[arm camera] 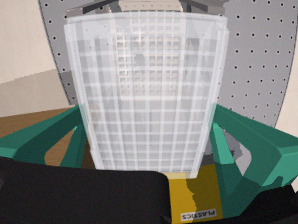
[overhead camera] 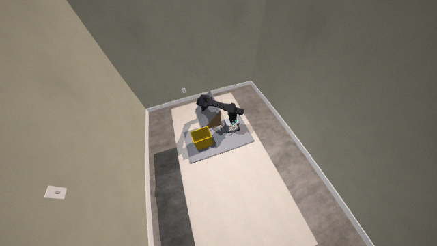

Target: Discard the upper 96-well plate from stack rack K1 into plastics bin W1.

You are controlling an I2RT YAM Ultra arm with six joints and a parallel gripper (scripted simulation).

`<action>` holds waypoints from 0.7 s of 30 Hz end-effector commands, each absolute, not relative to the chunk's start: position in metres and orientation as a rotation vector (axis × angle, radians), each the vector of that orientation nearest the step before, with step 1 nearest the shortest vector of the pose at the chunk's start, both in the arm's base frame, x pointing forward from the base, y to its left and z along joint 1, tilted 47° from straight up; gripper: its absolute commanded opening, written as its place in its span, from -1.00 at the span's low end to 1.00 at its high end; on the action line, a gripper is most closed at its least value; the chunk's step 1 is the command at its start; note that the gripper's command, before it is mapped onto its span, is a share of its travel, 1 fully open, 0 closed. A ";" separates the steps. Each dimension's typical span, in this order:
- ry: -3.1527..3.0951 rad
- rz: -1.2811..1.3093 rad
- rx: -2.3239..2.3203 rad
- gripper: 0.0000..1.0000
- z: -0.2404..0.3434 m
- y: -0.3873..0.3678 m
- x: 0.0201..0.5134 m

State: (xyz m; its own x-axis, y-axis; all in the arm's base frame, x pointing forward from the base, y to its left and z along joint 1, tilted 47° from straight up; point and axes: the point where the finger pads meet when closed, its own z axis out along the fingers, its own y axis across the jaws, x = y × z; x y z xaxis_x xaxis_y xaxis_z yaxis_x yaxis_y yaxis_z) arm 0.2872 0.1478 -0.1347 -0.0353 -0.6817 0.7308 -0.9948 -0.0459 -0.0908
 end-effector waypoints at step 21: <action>-1.759 0.877 1.794 -1.00 -0.104 0.183 0.283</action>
